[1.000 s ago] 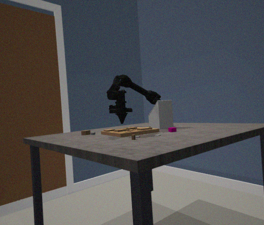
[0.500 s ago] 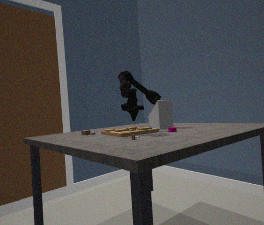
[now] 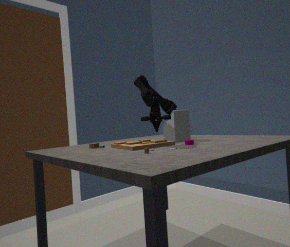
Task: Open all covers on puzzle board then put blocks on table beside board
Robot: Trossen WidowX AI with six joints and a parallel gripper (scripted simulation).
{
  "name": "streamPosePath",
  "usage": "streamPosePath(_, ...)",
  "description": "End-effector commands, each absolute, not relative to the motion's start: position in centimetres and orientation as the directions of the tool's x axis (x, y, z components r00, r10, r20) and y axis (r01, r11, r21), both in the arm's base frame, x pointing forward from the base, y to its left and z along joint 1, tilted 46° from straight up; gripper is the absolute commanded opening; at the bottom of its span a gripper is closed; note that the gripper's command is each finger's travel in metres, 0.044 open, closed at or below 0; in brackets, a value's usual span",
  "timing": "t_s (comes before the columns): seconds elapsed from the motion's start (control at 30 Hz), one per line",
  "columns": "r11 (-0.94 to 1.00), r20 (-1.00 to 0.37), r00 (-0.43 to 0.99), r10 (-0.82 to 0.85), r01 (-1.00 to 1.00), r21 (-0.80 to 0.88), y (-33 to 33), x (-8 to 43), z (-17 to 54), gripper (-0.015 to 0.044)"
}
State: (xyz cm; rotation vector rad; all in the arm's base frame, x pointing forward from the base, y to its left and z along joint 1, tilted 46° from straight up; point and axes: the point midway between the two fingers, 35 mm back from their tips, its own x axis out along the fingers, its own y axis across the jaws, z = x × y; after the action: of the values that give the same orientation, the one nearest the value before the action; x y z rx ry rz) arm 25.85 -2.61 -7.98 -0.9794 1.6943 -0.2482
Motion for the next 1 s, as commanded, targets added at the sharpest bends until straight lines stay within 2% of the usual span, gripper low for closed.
streamPosePath(0.0, 0.588, -0.705, -0.052, -0.707, -0.597, -0.546, -2.7, 24.1, -8.0, 0.0000)
streamPosePath(0.97, 0.583, -0.703, -0.053, -0.709, -0.604, -0.543, -6.9, 23.9, -11.9, 0.0000)
